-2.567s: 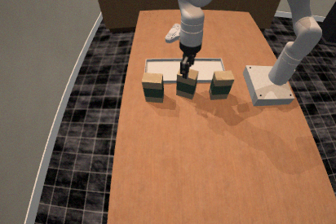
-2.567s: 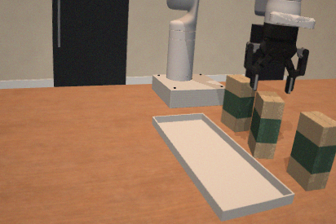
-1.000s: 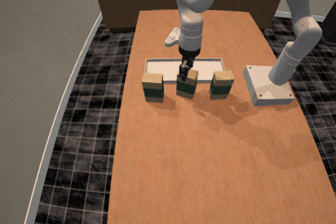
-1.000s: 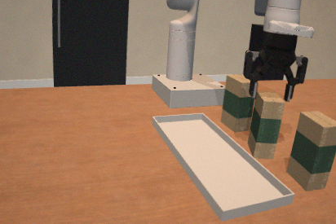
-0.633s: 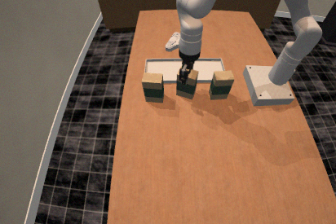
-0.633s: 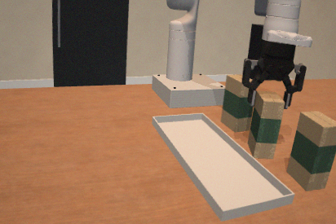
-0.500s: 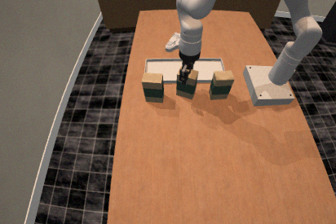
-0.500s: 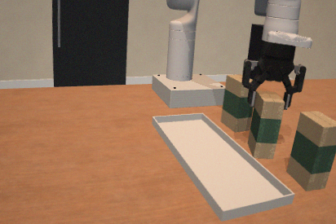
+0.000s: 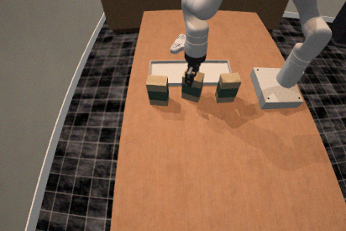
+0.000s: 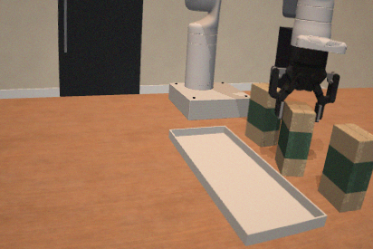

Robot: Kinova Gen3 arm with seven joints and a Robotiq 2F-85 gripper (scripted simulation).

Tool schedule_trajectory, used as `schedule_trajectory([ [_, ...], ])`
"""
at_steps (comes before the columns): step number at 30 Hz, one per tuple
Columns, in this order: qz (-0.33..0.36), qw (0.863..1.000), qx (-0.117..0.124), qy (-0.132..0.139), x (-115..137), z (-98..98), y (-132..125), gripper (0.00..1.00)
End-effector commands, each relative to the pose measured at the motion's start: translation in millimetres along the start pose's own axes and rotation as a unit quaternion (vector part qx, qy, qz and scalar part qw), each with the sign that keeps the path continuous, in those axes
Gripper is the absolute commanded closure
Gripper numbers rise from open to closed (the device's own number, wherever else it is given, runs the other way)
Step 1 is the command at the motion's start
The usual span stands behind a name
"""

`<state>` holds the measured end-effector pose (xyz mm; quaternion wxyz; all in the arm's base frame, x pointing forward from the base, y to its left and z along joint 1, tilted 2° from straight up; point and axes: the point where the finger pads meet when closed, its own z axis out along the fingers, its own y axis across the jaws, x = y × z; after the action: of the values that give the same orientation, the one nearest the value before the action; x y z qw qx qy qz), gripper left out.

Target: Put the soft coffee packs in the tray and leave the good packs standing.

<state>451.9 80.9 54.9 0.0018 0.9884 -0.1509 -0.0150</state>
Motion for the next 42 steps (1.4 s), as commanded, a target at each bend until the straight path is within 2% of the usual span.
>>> schedule_trajectory([
  [1,0.0,1.0,0.0,0.001,0.5,-0.8,-0.3,0.18],
  [19,0.0,1.0,0.0,0.001,0.5,-0.8,-0.3,0.18],
  [20,0.0,1.0,0.0,0.001,0.5,-0.8,-0.3,0.76],
  [42,0.0,1.0,0.0,0.001,0.5,-0.8,-0.3,0.76],
])
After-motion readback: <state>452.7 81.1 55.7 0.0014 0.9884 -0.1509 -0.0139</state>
